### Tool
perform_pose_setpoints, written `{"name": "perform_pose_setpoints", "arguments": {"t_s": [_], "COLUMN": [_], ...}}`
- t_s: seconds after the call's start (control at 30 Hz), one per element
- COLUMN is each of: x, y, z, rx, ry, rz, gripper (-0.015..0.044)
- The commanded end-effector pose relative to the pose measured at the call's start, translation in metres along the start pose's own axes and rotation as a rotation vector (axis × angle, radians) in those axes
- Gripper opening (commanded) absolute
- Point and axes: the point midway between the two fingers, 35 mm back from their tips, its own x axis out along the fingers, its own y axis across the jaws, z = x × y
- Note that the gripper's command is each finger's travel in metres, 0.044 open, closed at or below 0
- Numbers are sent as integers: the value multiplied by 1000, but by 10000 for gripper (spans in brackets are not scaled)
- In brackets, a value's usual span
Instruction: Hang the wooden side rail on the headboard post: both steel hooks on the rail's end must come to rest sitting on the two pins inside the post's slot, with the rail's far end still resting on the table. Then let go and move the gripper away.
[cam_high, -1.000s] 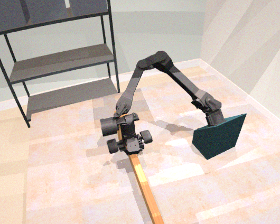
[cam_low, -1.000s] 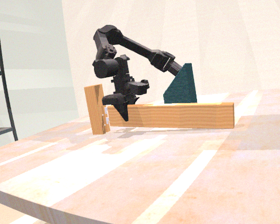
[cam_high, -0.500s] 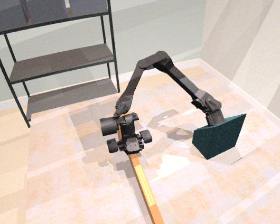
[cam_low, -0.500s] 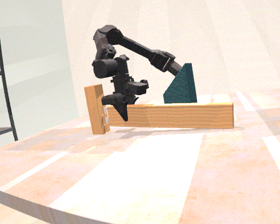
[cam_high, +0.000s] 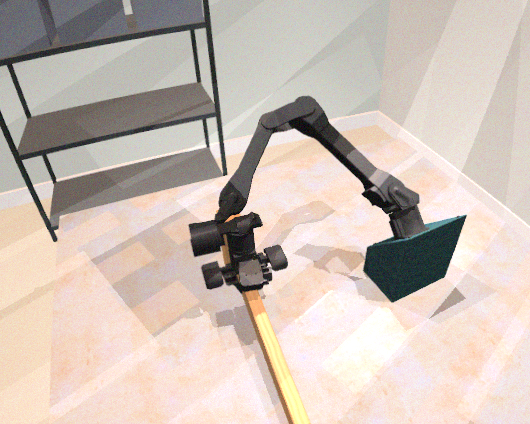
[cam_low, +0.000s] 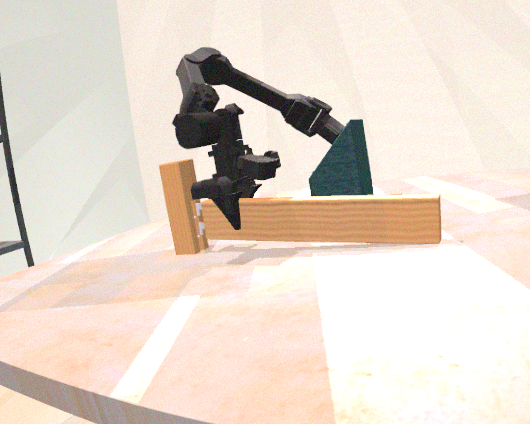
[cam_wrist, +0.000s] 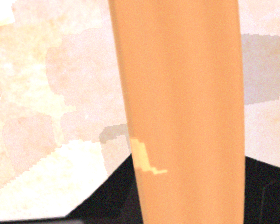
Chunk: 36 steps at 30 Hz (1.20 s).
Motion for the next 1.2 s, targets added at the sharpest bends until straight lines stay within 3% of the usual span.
{"name": "perform_pose_setpoints", "arguments": {"t_s": [0.0,1.17], "x": [-4,-5], "y": [-3,-4], "z": [-1,-5], "rx": [4,4], "ry": [0,0], "rz": [-15,-15], "gripper": [0,0]}}
